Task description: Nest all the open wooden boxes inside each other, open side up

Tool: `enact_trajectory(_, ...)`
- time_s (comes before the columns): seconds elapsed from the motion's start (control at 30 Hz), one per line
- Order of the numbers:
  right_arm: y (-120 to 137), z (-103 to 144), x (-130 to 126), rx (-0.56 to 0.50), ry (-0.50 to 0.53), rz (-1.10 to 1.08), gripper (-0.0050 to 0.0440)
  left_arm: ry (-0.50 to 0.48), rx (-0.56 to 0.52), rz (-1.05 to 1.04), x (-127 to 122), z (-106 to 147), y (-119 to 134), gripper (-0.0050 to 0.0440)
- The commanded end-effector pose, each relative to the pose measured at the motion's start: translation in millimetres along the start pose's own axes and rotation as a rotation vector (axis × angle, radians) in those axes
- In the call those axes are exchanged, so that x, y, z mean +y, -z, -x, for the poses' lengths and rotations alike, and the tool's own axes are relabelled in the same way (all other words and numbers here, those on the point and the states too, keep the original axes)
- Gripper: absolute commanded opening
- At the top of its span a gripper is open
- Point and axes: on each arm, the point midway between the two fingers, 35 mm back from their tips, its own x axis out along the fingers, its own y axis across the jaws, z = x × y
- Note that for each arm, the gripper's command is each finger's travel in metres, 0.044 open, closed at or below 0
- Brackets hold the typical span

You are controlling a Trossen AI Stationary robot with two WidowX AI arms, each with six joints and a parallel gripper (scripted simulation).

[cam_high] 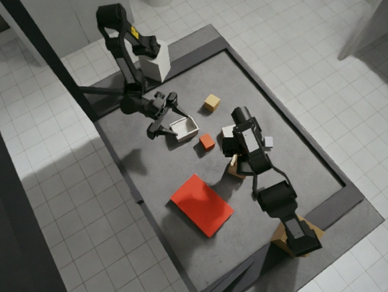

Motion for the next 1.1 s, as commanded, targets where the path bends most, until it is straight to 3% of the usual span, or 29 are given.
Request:
enact_trajectory(0.0, -2.8, 5.3, -3.7, -0.008, 0.018, -0.089, 0.0212, 0.0, -0.004, -0.002, -0.7, 0.8, -1.0, 0.04)
enact_trajectory(1.07, -2.9, 5.4, -3.8, -0.017, 0.012, -1.103, 0.0212, 0.0, -0.004, -0.002, -0.7, 0.8, -1.0, 0.04)
